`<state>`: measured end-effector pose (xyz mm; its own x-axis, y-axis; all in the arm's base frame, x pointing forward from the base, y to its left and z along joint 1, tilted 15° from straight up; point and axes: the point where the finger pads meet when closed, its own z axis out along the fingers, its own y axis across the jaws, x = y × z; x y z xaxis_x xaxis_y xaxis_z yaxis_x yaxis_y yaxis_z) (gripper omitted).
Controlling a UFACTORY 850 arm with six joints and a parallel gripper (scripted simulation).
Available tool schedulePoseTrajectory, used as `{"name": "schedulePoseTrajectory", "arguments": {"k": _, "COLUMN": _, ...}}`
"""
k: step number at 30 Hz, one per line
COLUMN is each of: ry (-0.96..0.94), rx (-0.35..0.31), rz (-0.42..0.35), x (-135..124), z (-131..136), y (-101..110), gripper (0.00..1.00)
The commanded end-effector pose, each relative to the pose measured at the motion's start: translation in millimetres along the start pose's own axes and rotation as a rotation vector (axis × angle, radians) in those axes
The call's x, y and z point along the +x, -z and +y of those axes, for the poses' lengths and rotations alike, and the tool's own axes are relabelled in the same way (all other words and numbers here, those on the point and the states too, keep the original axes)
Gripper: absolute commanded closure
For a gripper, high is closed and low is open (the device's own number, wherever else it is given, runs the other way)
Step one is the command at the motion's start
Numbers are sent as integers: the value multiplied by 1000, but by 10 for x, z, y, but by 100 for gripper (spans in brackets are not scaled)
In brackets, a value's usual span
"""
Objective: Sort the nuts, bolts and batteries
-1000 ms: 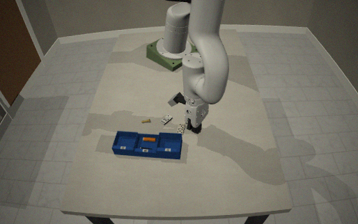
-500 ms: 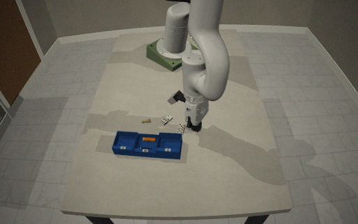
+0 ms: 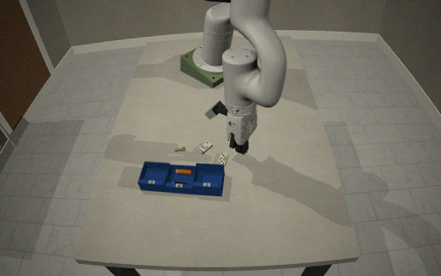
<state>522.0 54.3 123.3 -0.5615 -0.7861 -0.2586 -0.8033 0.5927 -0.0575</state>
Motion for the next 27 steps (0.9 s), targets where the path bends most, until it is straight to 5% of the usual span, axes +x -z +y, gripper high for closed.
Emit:
{"name": "schedulePoseTrajectory", "arguments": {"k": 1, "ry": -1, "rx": -4, "rz": 11, "x": -9, "z": -5, "y": 96, "gripper": 100}}
{"name": "schedulePoseTrajectory", "arguments": {"k": 24, "ry": -1, "rx": -4, "rz": 11, "x": -9, "z": -5, "y": 191, "gripper": 100}}
{"name": "schedulePoseTrajectory", "arguments": {"k": 27, "ry": -1, "rx": -4, "rz": 11, "x": 50, "z": -175, "y": 191, "gripper": 100}}
